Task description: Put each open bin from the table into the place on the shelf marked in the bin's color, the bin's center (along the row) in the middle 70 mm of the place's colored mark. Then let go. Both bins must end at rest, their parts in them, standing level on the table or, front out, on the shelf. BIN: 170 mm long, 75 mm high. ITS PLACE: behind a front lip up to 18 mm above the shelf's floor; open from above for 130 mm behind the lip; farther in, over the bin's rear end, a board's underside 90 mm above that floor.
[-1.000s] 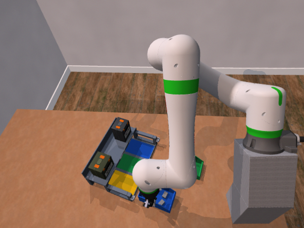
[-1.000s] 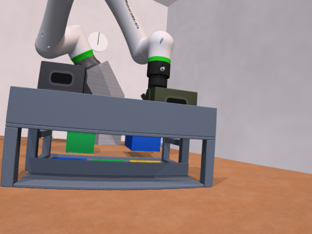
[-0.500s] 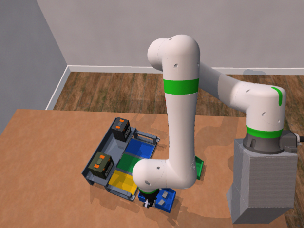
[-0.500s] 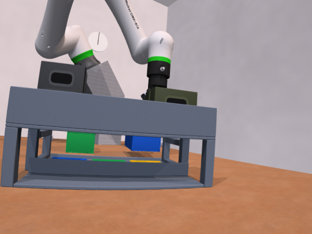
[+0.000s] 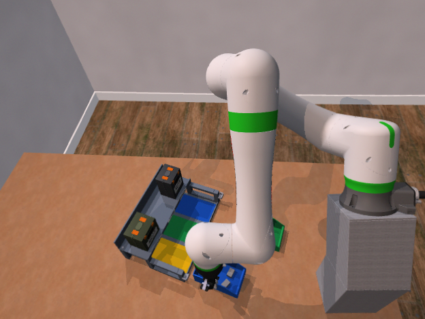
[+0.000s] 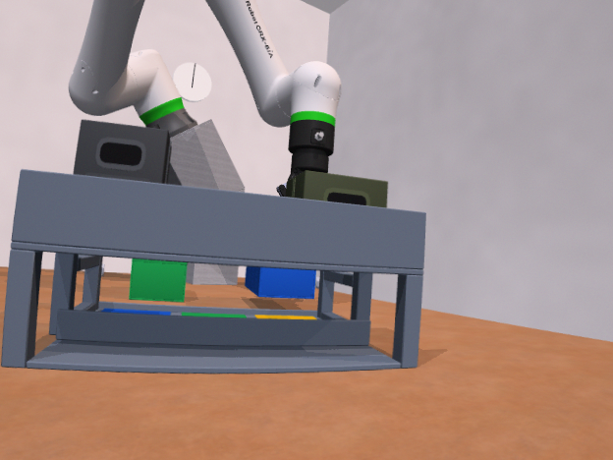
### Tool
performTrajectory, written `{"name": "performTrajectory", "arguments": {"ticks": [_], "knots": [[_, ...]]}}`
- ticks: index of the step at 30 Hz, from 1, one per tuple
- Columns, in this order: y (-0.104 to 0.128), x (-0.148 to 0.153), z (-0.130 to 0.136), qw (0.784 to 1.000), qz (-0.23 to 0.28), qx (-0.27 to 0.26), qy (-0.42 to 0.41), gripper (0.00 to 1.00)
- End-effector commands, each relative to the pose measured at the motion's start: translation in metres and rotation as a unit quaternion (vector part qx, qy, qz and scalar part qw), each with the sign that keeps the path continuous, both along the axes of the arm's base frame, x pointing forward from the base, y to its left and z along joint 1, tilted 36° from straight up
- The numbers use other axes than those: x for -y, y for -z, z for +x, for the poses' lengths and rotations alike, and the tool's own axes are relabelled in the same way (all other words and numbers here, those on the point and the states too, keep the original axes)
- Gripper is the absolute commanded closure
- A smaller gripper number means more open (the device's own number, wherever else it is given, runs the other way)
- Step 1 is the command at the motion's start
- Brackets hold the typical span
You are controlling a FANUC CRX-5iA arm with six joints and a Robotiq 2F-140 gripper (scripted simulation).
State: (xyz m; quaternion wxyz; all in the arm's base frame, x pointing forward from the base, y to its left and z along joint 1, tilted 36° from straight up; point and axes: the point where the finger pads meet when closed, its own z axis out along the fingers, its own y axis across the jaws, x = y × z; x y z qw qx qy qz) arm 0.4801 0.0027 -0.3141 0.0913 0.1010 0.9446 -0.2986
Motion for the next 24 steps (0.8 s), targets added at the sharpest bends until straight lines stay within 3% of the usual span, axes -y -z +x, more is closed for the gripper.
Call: {"name": "performTrajectory", "arguments": {"ticks": [1, 24], "knots": [[0.0003, 0.0000, 0.0001, 1.000, 0.000, 0.000, 0.000, 1.00], [0.0037, 0.0024, 0.0006, 1.000, 0.000, 0.000, 0.000, 1.00]]}}
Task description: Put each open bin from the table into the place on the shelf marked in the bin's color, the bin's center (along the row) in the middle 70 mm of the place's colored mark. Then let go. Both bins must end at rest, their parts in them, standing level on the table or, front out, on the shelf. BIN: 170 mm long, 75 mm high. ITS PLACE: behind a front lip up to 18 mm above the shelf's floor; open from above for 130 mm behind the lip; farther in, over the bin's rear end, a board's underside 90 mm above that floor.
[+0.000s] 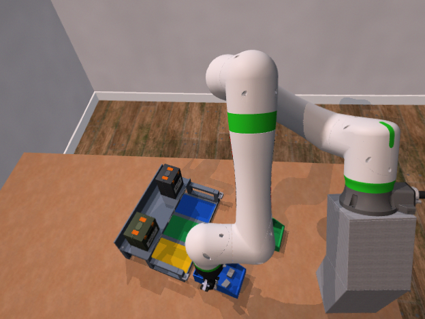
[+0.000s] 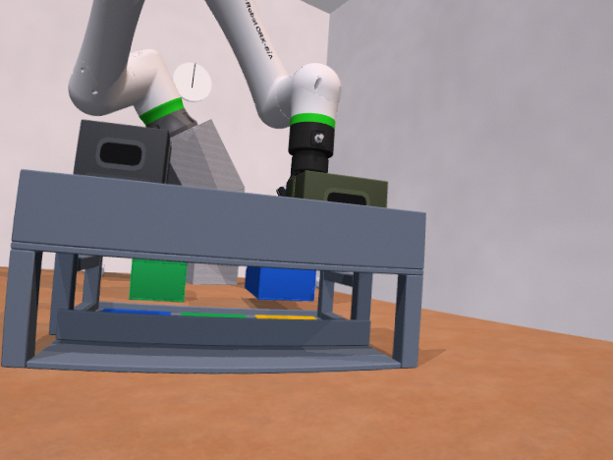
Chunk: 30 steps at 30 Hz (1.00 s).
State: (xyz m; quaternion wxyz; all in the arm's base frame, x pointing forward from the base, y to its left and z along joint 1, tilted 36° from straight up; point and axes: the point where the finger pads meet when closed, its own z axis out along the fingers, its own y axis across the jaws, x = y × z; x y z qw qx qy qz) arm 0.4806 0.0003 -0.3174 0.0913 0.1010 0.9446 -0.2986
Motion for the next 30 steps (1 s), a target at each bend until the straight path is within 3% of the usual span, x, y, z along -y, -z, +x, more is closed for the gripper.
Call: {"name": "performTrajectory", "arguments": {"ticks": [1, 30], "knots": [[0.0006, 0.0002, 0.0002, 1.000, 0.000, 0.000, 0.000, 1.00], [0.0078, 0.0054, 0.0012, 1.000, 0.000, 0.000, 0.000, 1.00]]}}
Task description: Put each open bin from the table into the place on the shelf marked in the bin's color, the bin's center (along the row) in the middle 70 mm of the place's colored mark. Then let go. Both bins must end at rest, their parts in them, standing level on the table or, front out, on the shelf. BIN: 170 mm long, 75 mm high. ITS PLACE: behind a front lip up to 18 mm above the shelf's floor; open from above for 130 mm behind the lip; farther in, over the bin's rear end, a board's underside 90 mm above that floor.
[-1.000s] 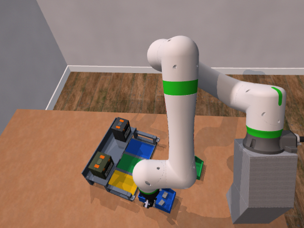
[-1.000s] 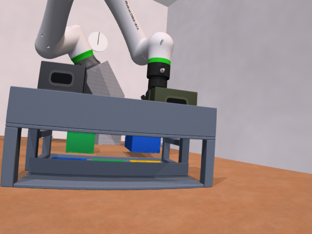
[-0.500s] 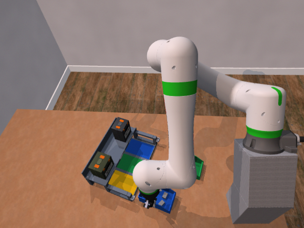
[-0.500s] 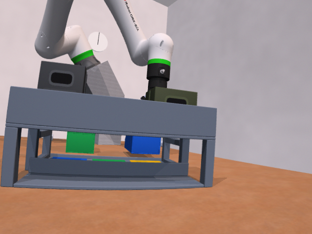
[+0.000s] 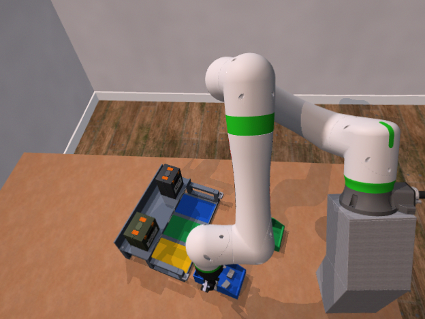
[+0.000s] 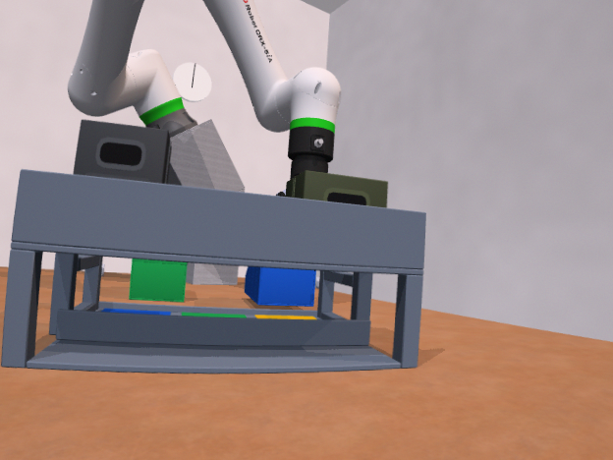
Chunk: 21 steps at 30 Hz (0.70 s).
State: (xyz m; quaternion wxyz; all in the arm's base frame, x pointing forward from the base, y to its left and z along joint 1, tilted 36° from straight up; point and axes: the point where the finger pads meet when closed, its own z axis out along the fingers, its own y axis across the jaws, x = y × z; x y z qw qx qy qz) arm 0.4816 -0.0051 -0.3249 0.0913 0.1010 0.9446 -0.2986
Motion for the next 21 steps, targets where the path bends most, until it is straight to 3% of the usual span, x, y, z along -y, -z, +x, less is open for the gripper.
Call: {"name": "performTrajectory", "arguments": {"ticks": [1, 21], "knots": [[0.0003, 0.0000, 0.0001, 1.000, 0.000, 0.000, 0.000, 1.00], [0.0054, 0.0037, 0.0009, 1.000, 0.000, 0.000, 0.000, 1.00]]}}
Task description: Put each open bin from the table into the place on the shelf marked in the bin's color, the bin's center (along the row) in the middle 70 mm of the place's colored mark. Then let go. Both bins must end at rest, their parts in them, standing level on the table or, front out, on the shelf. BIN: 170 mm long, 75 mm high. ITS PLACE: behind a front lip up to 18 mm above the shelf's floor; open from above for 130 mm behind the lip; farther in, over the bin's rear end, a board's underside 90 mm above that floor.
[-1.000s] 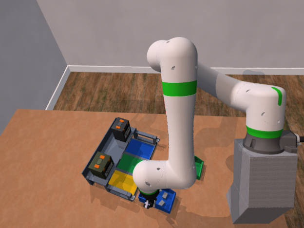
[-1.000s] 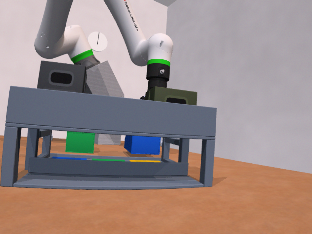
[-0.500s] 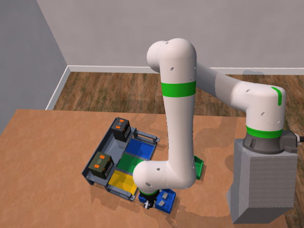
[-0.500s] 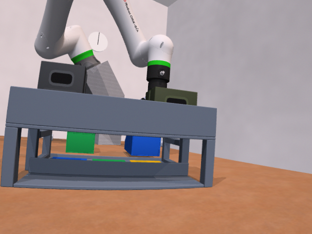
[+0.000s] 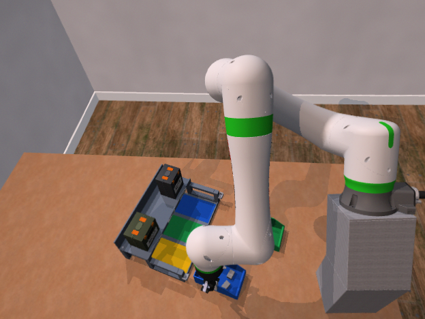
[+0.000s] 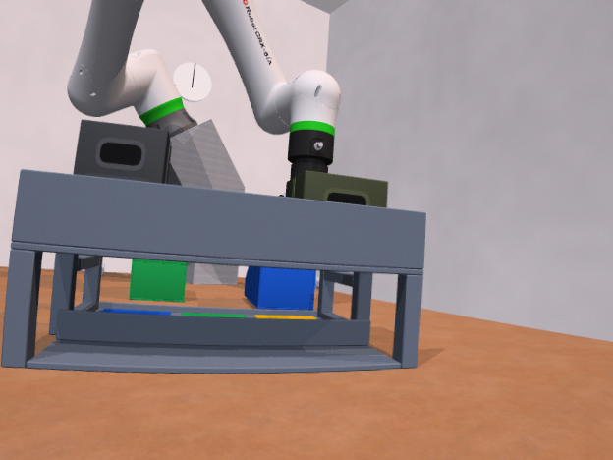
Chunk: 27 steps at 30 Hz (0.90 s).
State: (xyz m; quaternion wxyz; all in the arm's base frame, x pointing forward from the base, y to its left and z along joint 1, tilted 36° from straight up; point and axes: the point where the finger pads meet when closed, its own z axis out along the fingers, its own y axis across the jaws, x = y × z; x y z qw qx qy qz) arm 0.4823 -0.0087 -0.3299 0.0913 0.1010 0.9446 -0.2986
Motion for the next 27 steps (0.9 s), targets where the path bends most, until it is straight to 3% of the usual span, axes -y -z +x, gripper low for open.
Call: {"name": "performTrajectory", "arguments": {"ticks": [1, 27], "knots": [[0.0007, 0.0003, 0.0002, 1.000, 0.000, 0.000, 0.000, 1.00], [0.0053, 0.0036, 0.0008, 1.000, 0.000, 0.000, 0.000, 1.00]]}}
